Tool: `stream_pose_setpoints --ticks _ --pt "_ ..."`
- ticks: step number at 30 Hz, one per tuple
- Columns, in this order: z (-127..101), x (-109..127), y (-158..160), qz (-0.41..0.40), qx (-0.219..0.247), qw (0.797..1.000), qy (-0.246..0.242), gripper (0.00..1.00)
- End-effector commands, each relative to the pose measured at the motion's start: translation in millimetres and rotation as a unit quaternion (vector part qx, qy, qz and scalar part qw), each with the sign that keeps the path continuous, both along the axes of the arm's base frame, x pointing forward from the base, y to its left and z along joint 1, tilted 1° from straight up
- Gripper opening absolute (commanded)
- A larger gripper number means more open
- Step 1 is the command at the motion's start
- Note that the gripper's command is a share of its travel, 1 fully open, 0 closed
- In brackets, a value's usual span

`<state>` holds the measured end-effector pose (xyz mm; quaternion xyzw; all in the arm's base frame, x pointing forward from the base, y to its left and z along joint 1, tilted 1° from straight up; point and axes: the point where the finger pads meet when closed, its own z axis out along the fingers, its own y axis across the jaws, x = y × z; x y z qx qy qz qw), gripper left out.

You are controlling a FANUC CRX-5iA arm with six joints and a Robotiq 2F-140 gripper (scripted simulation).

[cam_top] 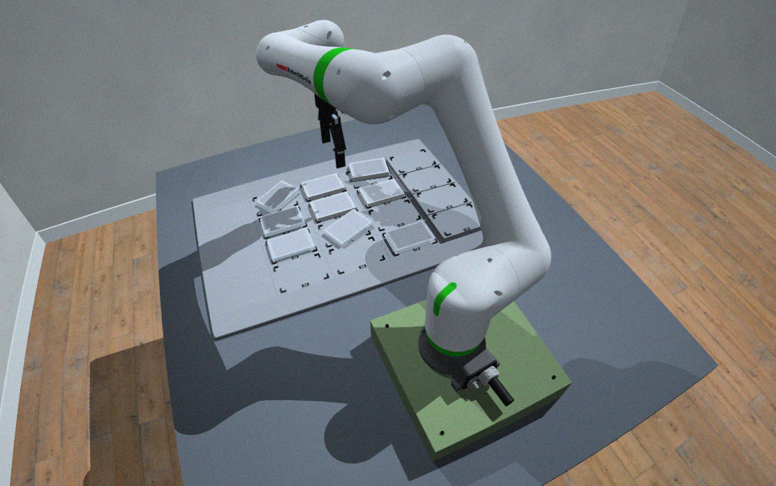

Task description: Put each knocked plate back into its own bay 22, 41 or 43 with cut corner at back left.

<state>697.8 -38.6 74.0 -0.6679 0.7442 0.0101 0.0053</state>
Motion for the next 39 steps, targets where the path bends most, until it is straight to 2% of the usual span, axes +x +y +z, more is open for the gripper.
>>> stream_pose_setpoints --ticks 1,19,39 --pt "1 1 0 0.0 0.0 1.0 -0.001 1.0" --pt "1 1 4 0.0 0.0 1.0 -0.001 1.0" --pt "3 9 75 0.0 0.0 1.0 -0.001 1.0"
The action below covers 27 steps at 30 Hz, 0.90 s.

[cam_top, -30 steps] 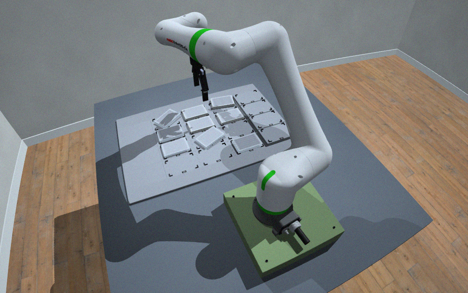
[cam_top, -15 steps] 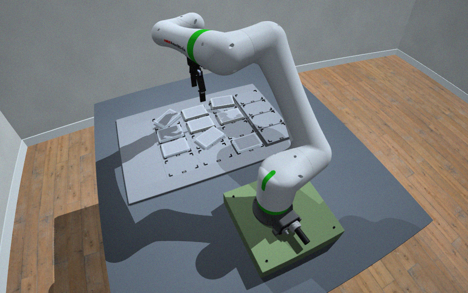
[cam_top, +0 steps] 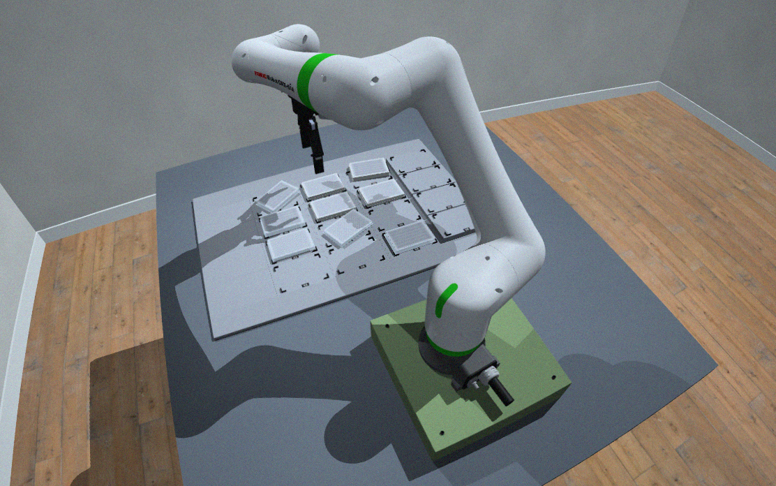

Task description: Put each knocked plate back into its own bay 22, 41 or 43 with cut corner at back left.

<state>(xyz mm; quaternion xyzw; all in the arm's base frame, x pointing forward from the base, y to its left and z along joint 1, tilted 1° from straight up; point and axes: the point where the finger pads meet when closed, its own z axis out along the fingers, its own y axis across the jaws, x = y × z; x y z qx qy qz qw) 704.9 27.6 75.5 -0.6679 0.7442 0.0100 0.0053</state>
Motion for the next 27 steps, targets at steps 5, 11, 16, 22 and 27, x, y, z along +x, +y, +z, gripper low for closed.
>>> stream_pose_setpoints --ticks 5,11,16,22,27 --pt "2 4 29 0.0 0.0 1.0 -0.001 1.0" --pt "2 6 53 0.0 0.0 1.0 -0.001 1.0" --pt "3 8 65 0.0 0.0 1.0 -0.001 1.0" --pt "3 10 89 0.0 0.0 1.0 -0.001 1.0" --pt "3 11 97 0.0 0.0 1.0 -0.001 1.0"
